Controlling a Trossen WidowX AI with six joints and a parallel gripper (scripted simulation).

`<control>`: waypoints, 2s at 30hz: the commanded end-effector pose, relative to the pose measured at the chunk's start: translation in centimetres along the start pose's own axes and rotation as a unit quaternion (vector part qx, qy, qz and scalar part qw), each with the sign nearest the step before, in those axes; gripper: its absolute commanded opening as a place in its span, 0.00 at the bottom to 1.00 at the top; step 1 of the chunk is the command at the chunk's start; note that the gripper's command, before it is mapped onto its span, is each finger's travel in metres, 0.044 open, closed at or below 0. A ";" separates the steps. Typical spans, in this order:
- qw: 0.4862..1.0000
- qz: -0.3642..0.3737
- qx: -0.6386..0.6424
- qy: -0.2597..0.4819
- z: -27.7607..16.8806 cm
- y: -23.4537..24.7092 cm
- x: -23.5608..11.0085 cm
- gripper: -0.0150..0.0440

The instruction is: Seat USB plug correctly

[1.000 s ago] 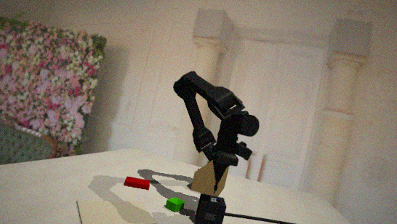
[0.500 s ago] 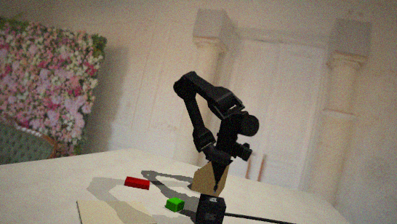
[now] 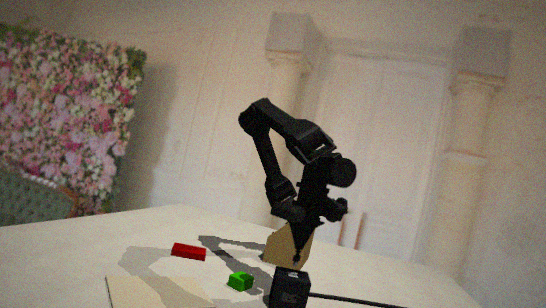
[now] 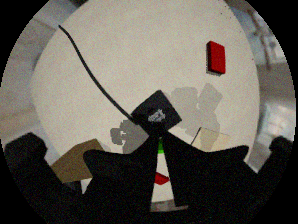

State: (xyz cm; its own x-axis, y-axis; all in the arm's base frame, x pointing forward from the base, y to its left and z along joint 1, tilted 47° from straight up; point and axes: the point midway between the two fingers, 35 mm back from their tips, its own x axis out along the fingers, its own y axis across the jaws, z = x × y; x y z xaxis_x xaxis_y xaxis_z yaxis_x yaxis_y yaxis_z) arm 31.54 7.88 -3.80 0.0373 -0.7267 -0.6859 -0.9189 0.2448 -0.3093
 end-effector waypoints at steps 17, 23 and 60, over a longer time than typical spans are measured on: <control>0.965 0.000 0.261 0.001 0.0 0.0 0.0 0.25; 0.942 0.000 0.336 0.001 0.0 0.0 0.0 0.25; 0.677 0.000 0.736 0.001 0.0 0.0 0.0 0.25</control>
State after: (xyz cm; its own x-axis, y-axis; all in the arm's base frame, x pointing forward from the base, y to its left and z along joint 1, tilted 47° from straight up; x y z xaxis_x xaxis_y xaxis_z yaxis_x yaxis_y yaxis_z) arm 31.54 7.87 -3.80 0.0371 -0.7268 -0.6858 0.3932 0.6416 -0.6586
